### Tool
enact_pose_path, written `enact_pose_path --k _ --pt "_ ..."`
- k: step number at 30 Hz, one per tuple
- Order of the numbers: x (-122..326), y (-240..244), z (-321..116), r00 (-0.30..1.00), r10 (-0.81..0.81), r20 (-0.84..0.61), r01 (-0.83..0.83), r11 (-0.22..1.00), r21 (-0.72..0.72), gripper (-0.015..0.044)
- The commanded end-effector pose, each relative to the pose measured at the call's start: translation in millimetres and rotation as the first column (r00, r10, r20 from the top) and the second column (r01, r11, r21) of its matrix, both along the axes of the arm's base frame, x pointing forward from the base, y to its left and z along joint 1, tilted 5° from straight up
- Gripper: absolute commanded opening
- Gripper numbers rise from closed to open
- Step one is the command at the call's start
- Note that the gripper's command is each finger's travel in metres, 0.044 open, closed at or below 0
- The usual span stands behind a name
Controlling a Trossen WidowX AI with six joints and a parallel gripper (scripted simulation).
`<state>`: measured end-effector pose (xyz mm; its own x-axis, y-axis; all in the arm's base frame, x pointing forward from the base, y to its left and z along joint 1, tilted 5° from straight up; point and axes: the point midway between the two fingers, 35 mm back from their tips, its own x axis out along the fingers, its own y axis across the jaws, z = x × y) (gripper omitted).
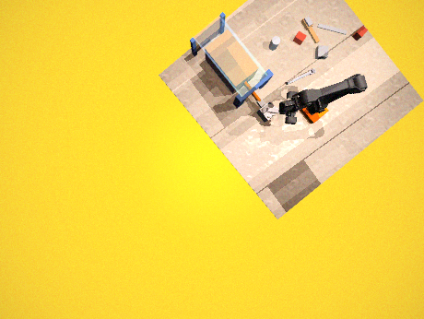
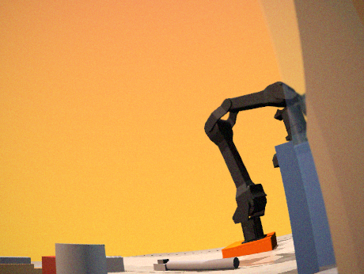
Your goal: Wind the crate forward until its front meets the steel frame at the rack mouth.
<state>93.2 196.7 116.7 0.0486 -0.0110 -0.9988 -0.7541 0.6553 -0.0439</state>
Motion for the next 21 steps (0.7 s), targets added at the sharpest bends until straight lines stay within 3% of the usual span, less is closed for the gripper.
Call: enact_pose_path --k 1,21 --pt "11 -11 -2 1.0 -0.02 0.022 0.02 0.999 -0.028 0.0" --pt "29 -22 0 1.0 -0.02 0.024 0.021 0.999 -0.029 0.0"
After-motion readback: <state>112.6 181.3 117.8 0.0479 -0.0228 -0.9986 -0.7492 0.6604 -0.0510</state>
